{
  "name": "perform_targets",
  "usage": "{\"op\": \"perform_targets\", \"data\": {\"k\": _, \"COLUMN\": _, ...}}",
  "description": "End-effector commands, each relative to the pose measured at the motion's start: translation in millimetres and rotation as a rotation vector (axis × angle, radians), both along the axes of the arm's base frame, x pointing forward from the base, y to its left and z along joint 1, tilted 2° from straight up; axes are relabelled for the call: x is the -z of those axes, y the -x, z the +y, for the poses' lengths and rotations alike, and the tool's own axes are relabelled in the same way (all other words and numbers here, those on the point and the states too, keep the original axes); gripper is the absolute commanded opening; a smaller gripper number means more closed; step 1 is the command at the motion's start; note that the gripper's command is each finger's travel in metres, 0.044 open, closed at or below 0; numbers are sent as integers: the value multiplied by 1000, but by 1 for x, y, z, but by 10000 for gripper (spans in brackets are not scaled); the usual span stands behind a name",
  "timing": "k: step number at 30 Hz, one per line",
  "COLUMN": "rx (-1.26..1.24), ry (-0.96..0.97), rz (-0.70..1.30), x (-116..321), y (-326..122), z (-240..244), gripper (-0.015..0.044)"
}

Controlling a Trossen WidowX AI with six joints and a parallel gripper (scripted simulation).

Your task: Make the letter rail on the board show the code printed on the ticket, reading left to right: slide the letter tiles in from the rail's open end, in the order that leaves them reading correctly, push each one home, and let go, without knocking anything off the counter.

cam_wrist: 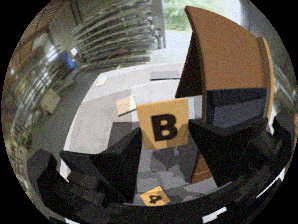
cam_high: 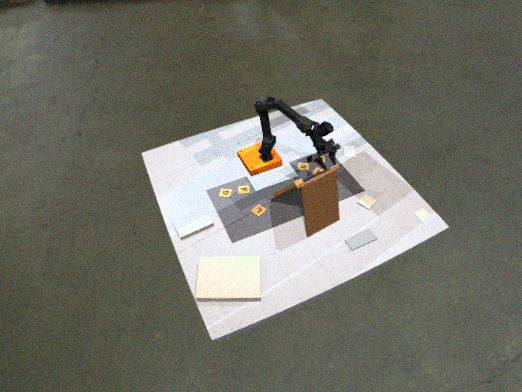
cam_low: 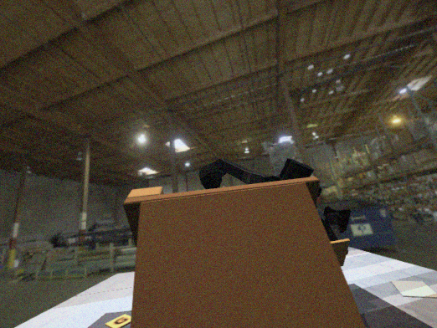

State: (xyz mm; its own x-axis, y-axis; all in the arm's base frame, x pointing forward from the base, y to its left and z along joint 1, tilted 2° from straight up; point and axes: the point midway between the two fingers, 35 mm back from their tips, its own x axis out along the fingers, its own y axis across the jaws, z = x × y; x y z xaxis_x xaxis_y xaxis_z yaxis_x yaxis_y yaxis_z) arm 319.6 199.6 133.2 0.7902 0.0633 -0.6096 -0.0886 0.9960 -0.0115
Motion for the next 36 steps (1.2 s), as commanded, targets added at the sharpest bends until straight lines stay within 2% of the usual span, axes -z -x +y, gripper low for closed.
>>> {"op": "perform_targets", "data": {"k": 1, "rx": -4, "ry": 1, "rz": 0, "x": 0, "y": 0, "z": -2, "gripper": 0}}
{"op": "perform_targets", "data": {"k": 36, "rx": -4, "ry": 3, "rz": -1, "x": 0, "y": -2, "z": -19, "gripper": 0}}
